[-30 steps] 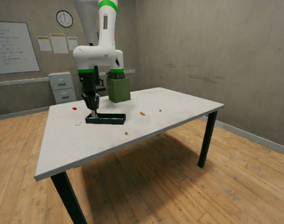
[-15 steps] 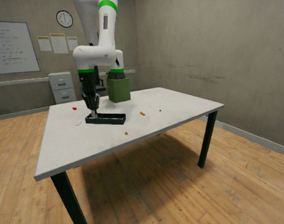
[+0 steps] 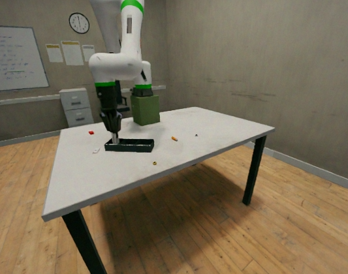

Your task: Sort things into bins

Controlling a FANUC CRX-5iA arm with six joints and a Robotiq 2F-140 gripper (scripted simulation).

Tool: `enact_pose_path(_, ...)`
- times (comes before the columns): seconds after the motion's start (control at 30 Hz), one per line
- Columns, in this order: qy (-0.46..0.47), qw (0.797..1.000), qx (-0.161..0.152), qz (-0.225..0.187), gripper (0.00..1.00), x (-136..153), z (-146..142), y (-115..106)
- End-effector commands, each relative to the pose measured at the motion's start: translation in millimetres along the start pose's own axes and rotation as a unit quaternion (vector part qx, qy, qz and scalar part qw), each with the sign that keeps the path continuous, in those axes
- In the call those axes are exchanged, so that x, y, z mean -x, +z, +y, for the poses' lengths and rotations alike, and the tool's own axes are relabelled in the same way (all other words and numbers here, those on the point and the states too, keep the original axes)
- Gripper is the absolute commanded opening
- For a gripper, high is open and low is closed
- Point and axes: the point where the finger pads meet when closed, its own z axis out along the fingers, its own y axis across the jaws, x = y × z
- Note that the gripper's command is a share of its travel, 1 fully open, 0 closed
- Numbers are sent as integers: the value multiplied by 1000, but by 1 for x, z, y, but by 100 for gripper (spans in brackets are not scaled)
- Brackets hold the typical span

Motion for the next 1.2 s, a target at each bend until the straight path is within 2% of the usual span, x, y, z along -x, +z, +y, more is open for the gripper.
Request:
enact_pose_path(0.0, 0, 1000, 0, 0, 15, 0, 0, -4)
enact_pose_path(0.37, 0, 1000, 0, 0, 15, 0, 0, -16)
enact_pose_path(0.57, 0, 1000, 0, 0, 15, 0, 0, -40)
enact_pose_path(0.7, 0, 1000, 0, 0, 15, 0, 0, -41)
enact_pose_path(1.17, 0, 1000, 0, 0, 15, 11, -69, -41)
